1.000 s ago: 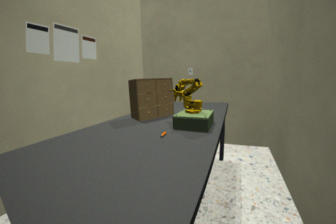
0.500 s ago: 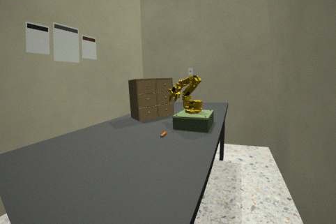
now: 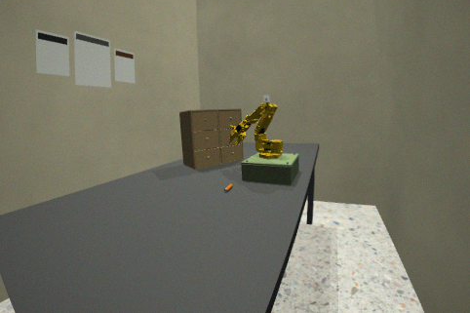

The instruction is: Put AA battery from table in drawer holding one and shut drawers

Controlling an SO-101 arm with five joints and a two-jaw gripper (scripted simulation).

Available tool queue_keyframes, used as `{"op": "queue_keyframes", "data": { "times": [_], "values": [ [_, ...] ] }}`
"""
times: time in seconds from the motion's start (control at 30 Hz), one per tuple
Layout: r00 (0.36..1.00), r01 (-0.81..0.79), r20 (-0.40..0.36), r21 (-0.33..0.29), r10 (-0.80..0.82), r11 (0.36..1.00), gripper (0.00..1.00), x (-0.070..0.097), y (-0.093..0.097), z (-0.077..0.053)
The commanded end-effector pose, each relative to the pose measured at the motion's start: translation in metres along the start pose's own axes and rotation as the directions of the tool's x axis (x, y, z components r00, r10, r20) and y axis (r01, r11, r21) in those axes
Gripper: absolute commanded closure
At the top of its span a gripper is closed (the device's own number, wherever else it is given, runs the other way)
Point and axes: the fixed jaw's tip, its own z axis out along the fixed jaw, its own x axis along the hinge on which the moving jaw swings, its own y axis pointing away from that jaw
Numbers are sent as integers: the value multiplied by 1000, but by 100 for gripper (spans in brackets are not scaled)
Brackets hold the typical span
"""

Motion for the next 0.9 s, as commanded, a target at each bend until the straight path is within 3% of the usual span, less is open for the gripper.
{"op": "queue_keyframes", "data": {
  "times": [0.0,0.33,0.43,0.87],
  "values": [
    [999,-28,27,-51,30,998,79,0,11,8],
    [992,-102,59,-182,114,978,79,5,39,18],
    [991,-110,60,-196,123,974,79,6,42,18],
    [970,-209,41,-376,241,903,79,20,76,21]
  ]
}}
